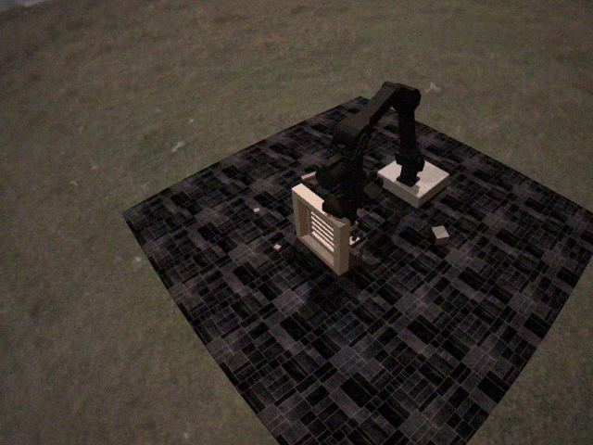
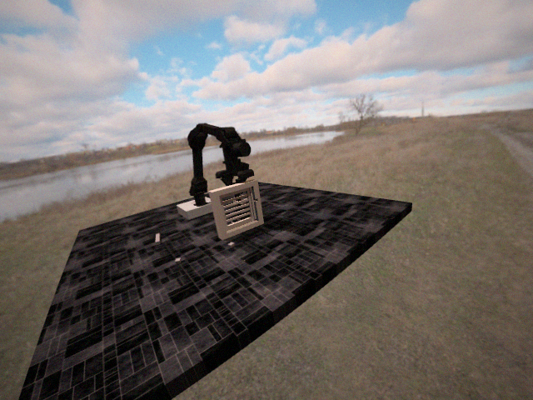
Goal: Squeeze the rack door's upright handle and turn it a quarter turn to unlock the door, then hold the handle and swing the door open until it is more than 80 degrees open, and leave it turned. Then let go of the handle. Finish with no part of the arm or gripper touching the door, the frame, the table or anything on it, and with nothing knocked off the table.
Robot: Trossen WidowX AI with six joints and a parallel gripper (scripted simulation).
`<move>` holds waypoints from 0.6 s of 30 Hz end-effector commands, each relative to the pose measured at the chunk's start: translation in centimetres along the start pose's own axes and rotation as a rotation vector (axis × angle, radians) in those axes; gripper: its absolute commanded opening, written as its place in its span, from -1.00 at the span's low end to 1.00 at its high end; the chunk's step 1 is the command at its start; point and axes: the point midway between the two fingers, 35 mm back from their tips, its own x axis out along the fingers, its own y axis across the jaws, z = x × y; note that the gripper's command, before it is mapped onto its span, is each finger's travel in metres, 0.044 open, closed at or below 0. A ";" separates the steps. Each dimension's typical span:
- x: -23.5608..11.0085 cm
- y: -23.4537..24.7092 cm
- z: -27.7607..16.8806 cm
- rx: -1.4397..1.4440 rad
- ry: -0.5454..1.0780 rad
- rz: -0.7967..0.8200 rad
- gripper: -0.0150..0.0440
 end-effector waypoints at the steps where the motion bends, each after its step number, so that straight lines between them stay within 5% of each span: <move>1: 0.0 0.0 -0.1 0.150 0.006 -0.001 0.48; 18: 0.0 0.0 -0.1 0.992 0.006 -0.004 0.48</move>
